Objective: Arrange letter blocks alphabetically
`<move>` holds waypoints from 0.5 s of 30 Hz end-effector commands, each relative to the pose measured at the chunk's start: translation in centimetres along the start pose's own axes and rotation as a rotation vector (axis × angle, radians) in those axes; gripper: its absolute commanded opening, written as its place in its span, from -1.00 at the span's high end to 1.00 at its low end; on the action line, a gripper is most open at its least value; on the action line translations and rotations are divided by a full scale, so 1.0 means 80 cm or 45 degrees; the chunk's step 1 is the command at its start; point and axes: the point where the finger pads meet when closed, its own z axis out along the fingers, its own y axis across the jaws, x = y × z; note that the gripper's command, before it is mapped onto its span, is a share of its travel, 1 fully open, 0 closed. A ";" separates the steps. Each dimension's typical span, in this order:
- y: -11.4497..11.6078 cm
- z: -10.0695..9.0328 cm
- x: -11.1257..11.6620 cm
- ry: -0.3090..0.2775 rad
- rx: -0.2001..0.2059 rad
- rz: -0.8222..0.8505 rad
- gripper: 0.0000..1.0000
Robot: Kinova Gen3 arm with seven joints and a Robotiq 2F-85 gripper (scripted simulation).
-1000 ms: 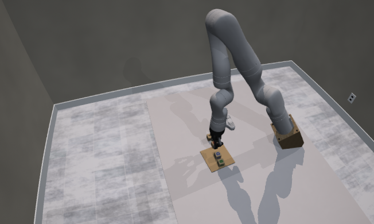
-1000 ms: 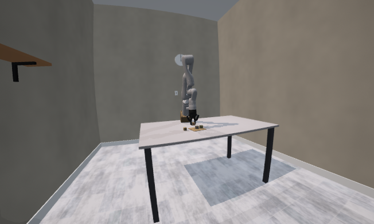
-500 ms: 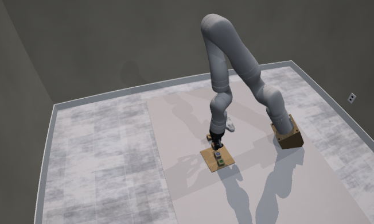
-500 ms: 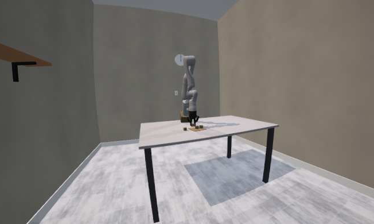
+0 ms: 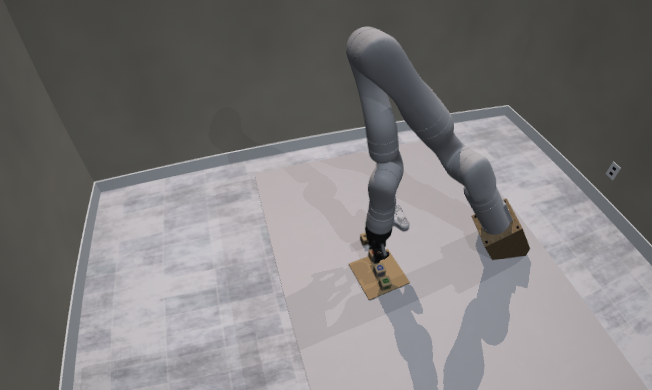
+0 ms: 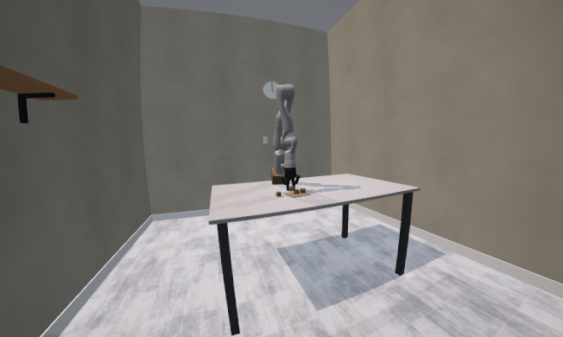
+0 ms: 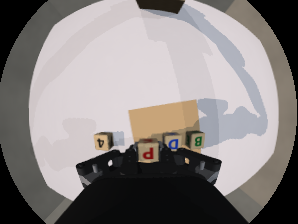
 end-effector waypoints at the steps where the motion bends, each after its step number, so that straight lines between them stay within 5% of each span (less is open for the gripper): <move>1: -0.007 0.001 0.005 0.007 0.009 0.016 0.47; 15: -0.007 0.010 0.005 0.007 0.009 0.016 0.47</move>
